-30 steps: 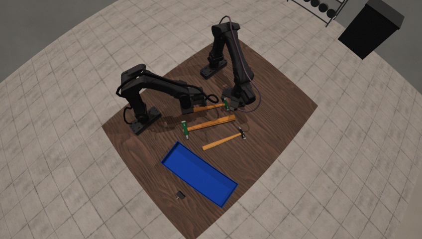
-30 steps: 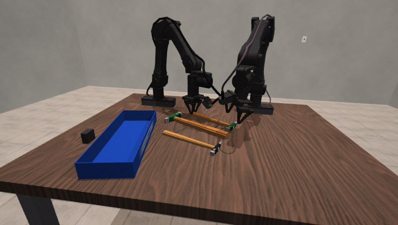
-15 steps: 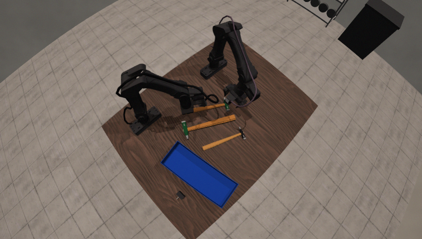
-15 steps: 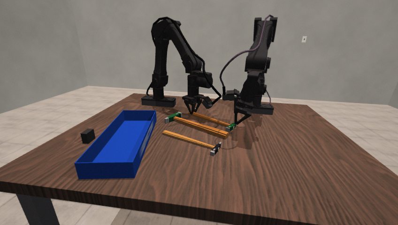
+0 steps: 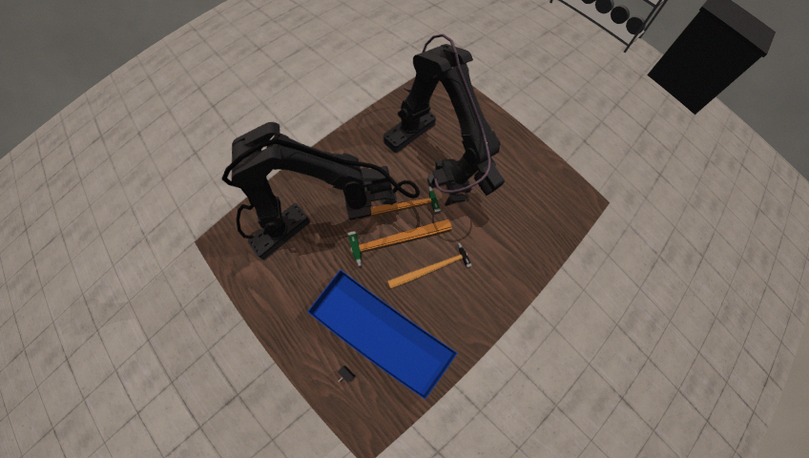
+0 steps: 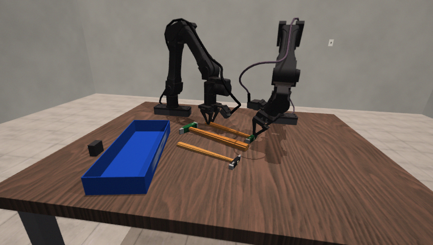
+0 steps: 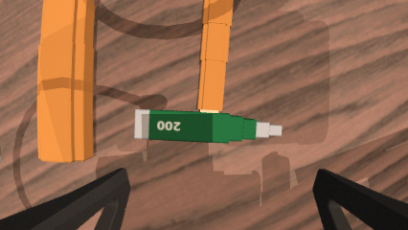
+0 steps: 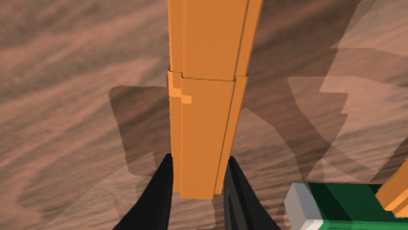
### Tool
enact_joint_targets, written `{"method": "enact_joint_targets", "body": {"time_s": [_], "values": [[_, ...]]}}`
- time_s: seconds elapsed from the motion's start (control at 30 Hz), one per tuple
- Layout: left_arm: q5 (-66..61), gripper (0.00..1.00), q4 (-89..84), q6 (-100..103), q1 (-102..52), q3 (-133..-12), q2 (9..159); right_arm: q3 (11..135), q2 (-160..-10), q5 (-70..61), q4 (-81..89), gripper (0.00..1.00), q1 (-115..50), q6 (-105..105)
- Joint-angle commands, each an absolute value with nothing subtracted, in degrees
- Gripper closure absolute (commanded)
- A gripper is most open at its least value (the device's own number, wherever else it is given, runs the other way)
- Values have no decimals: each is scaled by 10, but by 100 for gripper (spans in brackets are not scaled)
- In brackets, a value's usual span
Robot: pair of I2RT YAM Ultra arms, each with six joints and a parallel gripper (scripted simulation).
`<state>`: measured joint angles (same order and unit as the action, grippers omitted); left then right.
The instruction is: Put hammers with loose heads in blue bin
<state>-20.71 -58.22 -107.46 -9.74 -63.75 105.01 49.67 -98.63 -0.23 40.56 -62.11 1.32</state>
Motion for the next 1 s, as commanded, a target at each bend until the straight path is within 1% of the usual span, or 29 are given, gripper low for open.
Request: {"method": "enact_joint_targets", "body": {"time_s": [0.0,0.5,0.53,0.57,0.6,0.63,0.97], "values": [[-220,0,-604,-1140,-91,-654,1064,498,-988,1,409,80,-623,21],[-215,0,-599,-1131,-94,-651,1063,498,-988,1,409,80,-623,21],[-215,0,-599,-1131,-94,-651,1063,498,-988,1,409,69,-623,21],[-215,0,-599,-1131,-94,-651,1063,498,-988,1,409,62,-623,21],[-215,0,-599,-1131,-94,-651,1063,507,-986,1,417,50,-623,21],[-215,0,-599,-1131,-94,-651,1063,509,-985,1,418,49,-622,21],[-215,0,-599,-1131,-94,-651,1063,523,-965,3,426,49,-622,25]]}}
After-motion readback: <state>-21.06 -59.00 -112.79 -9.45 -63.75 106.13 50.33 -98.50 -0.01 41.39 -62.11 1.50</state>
